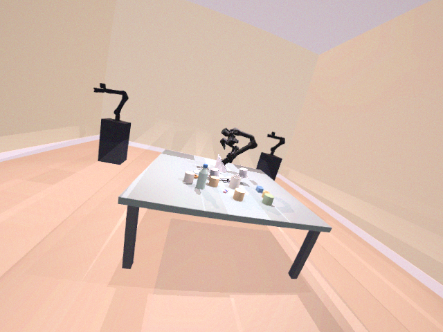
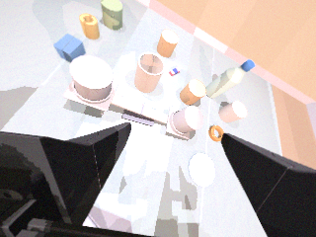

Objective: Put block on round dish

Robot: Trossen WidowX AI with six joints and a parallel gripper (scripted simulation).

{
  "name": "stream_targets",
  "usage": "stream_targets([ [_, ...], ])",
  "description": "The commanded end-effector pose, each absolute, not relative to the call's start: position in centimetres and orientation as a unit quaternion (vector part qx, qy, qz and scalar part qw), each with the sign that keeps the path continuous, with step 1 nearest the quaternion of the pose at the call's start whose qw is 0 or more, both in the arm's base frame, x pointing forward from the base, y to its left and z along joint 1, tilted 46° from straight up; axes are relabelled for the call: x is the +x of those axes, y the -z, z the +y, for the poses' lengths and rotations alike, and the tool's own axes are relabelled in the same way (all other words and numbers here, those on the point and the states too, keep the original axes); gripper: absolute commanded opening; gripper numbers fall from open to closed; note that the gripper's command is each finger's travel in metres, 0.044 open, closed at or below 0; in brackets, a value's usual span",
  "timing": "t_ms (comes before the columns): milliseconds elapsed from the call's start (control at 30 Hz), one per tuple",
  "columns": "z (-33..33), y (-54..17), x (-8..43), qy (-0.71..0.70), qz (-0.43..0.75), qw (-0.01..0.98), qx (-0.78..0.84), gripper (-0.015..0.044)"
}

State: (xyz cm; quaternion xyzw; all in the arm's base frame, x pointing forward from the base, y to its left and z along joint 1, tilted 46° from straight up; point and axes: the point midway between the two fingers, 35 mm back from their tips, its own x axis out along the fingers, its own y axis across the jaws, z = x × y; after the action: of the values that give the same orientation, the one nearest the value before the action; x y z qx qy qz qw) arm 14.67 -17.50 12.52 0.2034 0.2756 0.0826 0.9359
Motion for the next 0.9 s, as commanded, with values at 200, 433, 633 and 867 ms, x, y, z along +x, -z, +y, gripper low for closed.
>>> stream_targets([
  [200,-16.1,-13.5,15.6,-0.125,0.260,0.892,0.348,0.0440],
  [433,-16.1,-13.5,15.7,-0.127,0.264,0.888,0.355,0.0440],
  [633,-16.7,-12.3,16.5,-0.133,0.313,0.848,0.408,0.0440],
  [867,-17.7,-10.7,18.0,-0.120,0.377,0.785,0.476,0.0440],
])
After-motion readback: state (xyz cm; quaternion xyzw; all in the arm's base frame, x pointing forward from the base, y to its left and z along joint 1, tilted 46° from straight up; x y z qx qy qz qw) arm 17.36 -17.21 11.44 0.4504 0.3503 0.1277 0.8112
